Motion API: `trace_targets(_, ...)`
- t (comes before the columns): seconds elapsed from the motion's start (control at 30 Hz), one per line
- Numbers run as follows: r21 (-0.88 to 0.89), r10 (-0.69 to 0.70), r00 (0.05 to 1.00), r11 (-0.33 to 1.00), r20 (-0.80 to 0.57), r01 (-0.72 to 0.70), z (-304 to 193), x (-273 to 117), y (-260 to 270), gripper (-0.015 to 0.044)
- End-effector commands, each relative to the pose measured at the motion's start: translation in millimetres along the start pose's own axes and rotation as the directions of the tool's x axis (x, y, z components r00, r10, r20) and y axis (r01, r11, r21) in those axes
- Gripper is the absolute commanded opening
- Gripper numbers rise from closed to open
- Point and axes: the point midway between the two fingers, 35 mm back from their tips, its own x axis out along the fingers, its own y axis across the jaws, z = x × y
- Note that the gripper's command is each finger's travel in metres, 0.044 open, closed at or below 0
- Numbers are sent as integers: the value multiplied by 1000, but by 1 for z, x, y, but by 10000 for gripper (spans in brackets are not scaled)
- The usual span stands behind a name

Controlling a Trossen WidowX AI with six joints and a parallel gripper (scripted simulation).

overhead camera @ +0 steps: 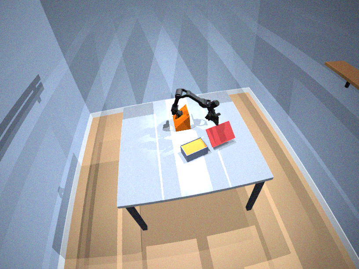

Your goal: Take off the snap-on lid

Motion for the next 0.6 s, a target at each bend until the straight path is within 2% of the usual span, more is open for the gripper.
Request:
trace_targets(0.0,1,6,1000,1000,-1,-6,0,1,0,0)
trace_targets(0.57,1,6,1000,1000,-1,-6,0,10,-11,0)
